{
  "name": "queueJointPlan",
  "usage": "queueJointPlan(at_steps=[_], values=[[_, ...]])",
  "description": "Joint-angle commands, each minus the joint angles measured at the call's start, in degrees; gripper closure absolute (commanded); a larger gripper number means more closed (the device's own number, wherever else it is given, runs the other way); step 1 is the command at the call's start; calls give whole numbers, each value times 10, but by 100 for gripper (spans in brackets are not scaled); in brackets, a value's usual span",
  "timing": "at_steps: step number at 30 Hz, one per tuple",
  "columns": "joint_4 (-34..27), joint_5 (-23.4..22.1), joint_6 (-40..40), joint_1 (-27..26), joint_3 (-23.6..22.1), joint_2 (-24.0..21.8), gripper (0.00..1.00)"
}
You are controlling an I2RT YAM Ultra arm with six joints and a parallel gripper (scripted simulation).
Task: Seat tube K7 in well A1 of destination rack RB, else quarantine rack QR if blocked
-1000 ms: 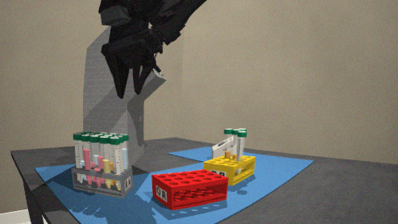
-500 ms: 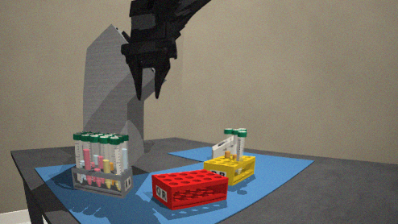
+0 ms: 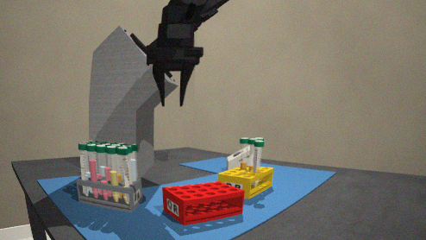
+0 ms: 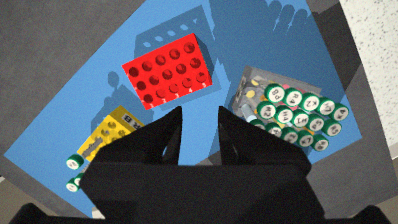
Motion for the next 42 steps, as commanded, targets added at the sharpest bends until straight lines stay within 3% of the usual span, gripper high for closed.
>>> queueJointPlan(at_steps=[1,3,5,7,10,11,13,15,21,42], values=[[-55,-3,-70,7,-4,-32,70],[-67,2,-81,13,-27,-42,70],[-92,-1,-119,14,-11,-56,70],[-105,3,-130,23,-38,-65,70],[-133,2,-171,30,-18,-79,70],[-143,2,-182,34,-43,-82,70],[-143,2,-182,34,-43,-82,70],[-166,6,-221,45,-12,-59,70],[-114,15,-190,79,-63,-82,70],[-111,14,-187,69,-53,-84,70]])
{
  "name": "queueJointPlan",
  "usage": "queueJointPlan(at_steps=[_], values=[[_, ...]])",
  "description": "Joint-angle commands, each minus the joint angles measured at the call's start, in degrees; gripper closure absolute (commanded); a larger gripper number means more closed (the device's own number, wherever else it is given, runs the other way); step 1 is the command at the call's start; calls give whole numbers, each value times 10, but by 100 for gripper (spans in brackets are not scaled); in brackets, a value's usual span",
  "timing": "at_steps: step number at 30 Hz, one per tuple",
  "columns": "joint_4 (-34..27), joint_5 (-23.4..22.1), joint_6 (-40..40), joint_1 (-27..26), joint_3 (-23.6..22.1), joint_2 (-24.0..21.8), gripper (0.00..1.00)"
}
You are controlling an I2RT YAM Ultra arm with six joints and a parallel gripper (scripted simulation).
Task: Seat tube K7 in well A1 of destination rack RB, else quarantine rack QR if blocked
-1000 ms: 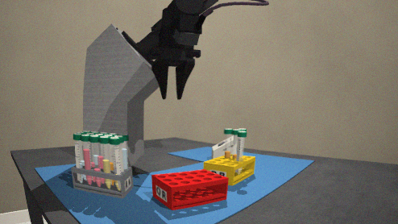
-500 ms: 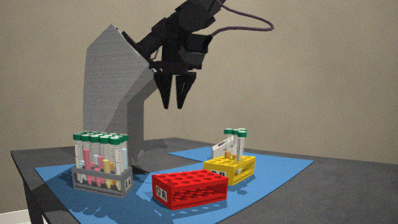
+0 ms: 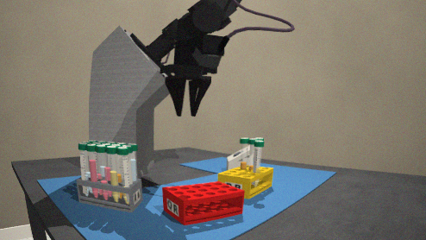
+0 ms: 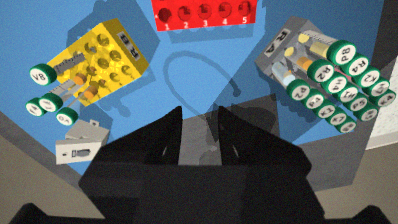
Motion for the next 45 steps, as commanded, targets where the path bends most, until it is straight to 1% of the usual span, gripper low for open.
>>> queueJointPlan(at_steps=[1,25,26,30,32,34,35,37,39,42,45], values=[[9,4,6,-13,2,-15,70],[9,4,6,-13,2,-15,70],[-14,-1,-26,-17,12,-20,70],[-9,1,-96,-16,8,-23,70],[-7,1,-132,-16,7,-15,70],[-10,0,-143,-17,9,-12,70],[-9,-6,-154,-25,2,6,70],[-6,-11,-177,-42,-5,22,70],[-6,-11,-177,-42,-5,22,70],[6,-16,-216,-69,3,52,70],[4,-20,-251,-96,10,83,70]])
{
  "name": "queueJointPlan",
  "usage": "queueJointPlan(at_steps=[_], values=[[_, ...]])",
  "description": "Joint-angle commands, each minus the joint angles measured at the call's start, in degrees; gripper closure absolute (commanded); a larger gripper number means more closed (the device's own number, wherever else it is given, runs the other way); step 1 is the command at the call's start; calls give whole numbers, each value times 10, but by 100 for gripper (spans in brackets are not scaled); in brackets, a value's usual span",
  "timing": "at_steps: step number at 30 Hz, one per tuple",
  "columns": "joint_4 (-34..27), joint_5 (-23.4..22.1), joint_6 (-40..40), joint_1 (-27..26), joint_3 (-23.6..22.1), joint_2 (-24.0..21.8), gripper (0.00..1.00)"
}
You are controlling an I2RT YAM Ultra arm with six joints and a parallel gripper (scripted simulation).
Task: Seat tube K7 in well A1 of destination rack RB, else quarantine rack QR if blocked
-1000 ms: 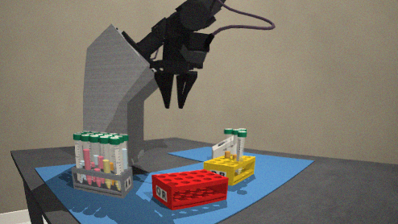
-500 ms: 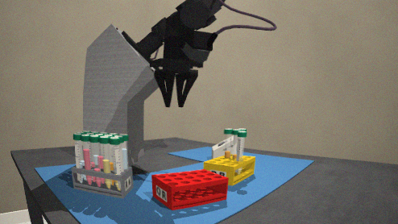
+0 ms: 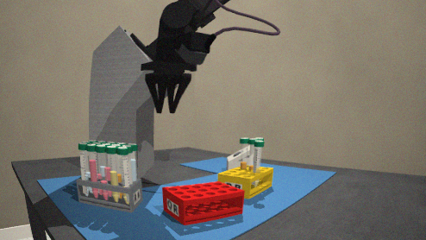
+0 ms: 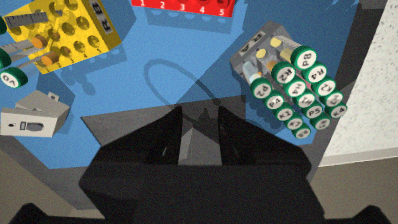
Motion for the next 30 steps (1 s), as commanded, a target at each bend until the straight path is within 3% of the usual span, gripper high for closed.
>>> queueJointPlan(at_steps=[1,9,11,26,30], values=[[4,-11,-63,-37,11,36,70],[-10,-17,-153,-100,45,121,70],[-10,-17,-153,-100,45,121,70],[-54,-4,-306,-204,130,275,70],[-65,-9,-325,-216,148,295,70]])
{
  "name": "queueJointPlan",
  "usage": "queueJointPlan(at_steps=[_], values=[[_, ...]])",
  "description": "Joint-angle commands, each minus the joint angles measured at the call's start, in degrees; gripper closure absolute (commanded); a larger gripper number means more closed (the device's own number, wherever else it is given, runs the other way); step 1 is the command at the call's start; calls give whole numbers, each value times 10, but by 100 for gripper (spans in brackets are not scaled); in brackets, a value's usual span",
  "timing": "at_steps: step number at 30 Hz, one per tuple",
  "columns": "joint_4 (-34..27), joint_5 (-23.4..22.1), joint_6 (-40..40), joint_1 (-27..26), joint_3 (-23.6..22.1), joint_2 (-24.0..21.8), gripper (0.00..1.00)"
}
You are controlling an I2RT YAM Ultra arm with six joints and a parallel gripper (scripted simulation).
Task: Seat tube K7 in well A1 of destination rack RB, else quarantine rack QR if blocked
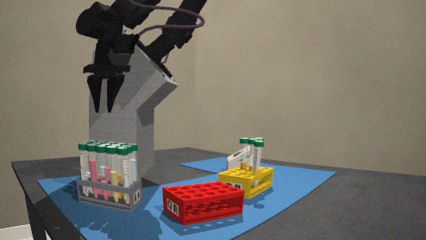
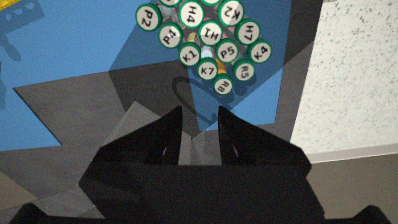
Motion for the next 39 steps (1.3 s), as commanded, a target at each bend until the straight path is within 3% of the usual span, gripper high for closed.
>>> queueJointPlan(at_steps=[1,8,10,11,24,39], values=[[-24,1,-46,-26,35,26,70],[-53,14,-101,-65,87,88,70],[-56,5,-101,-65,89,88,70],[-55,4,-101,-63,87,66,70],[-37,1,-83,-48,52,53,70],[29,-7,-34,-7,59,100,70]])
